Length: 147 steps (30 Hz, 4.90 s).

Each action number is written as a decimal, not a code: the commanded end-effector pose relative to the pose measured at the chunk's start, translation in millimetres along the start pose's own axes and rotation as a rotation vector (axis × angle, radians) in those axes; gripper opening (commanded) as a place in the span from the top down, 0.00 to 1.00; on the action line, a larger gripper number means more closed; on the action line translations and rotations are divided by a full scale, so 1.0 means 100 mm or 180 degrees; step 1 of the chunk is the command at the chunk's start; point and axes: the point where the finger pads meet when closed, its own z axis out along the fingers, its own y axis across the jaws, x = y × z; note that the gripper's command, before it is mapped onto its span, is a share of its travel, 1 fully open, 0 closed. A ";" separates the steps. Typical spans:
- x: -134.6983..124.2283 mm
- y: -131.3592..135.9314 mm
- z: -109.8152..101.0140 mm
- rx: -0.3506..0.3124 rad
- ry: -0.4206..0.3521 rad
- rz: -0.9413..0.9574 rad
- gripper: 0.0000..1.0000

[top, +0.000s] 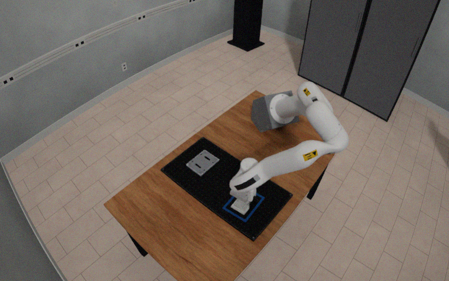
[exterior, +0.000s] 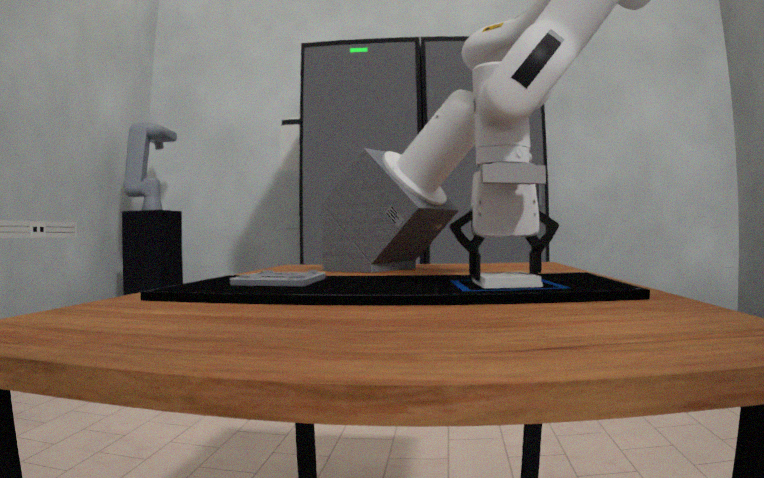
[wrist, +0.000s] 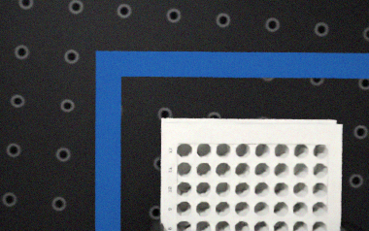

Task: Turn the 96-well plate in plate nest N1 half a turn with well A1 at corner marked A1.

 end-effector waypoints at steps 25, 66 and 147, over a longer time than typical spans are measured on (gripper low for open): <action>0.01 0.00 -0.14 0.0000 0.0005 -0.0001 1.00; 0.01 0.00 -0.52 -0.0001 0.0005 -0.0001 1.00; -0.34 1.39 -0.85 -0.0004 0.0003 -0.4564 1.00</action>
